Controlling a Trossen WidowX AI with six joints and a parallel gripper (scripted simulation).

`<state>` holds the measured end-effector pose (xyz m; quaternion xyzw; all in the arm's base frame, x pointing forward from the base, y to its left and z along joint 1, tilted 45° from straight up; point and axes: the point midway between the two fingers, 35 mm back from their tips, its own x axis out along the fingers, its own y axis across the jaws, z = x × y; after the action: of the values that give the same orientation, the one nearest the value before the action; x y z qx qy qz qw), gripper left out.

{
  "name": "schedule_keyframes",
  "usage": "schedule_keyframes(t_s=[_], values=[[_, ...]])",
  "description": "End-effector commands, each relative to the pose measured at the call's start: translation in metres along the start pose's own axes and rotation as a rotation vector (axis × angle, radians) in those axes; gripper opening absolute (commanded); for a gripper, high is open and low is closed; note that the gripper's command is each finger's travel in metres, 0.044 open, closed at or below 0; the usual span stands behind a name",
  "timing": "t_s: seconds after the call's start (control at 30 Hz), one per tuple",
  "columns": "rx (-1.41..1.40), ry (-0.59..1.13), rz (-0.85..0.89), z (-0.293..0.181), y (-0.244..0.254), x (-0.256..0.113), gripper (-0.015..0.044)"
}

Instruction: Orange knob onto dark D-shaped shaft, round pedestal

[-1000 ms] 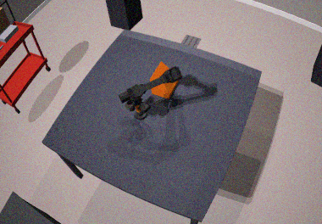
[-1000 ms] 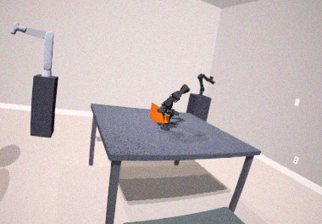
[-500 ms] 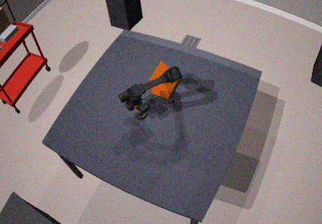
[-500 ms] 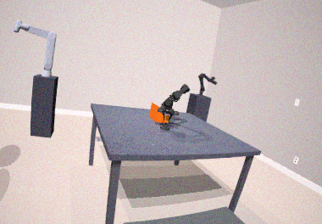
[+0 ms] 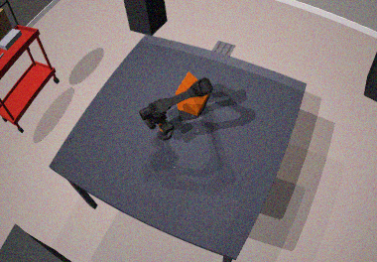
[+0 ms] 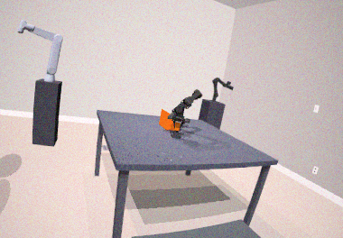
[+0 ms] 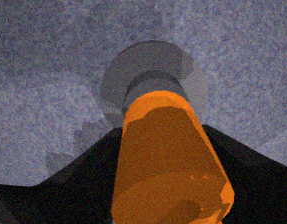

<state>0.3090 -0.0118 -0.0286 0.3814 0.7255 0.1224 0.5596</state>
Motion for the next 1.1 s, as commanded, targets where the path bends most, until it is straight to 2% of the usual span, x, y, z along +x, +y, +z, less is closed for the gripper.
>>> schedule_keyframes(t_s=[0.0,0.4,0.63,1.07], values=[[0.005,-0.001,0.0,0.0003,0.0001,0.0002,0.0],[0.013,-0.001,0.0,0.0009,0.0006,-0.0039,0.0],[0.214,-0.001,0.0,0.0011,0.0006,-0.0024,0.0],[0.214,-0.001,0.0,0.0002,0.0003,0.0002,0.0]])
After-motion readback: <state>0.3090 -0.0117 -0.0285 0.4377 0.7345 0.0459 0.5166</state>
